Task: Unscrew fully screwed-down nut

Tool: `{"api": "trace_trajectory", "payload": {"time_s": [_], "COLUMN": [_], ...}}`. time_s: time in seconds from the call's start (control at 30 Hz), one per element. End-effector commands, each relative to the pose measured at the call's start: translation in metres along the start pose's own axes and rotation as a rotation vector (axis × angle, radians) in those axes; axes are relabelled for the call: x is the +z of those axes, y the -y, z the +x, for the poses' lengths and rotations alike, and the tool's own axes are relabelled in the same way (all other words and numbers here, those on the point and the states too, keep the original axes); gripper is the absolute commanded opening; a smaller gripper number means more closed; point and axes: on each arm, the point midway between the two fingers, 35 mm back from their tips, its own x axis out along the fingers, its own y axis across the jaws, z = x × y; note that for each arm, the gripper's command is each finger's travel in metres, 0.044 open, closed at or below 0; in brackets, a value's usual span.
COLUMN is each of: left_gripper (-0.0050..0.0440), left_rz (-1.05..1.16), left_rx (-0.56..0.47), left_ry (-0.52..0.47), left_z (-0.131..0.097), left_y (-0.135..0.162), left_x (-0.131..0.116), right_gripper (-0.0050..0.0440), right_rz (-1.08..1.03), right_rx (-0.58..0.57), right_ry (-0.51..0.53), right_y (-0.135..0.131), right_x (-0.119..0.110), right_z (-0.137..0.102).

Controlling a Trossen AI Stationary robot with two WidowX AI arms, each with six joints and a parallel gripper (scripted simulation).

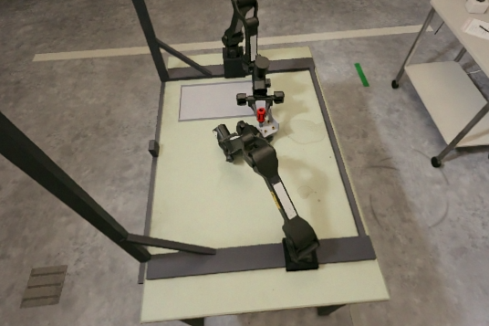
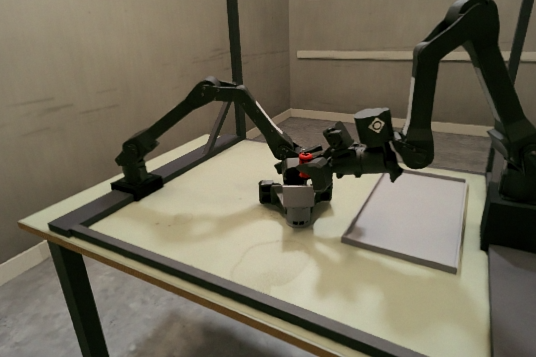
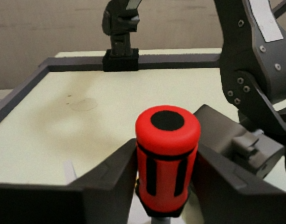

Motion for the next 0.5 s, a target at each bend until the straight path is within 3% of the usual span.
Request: {"api": "trace_trajectory", "payload": {"time_s": [0.0, 0.47], "left_gripper": [0.0135, 0.0135], "left_rz": [0.012, 0.014], "left_rx": [0.002, 0.002], "left_ry": [0.028, 0.032], "left_z": [0.0034, 0.0018], "left_y": [-0.0019, -0.0013], "left_x": [0.0088, 0.011], "right_gripper": [0.0245, 0.0245], "right_rz": [0.051, 0.051], "right_rx": [0.008, 0.008], "right_ry": [0.004, 0.004], "right_y": [-0.0053, -0.0053], "right_x": [0.0228, 0.0228], "right_z": [-0.0025, -0.0025]}}
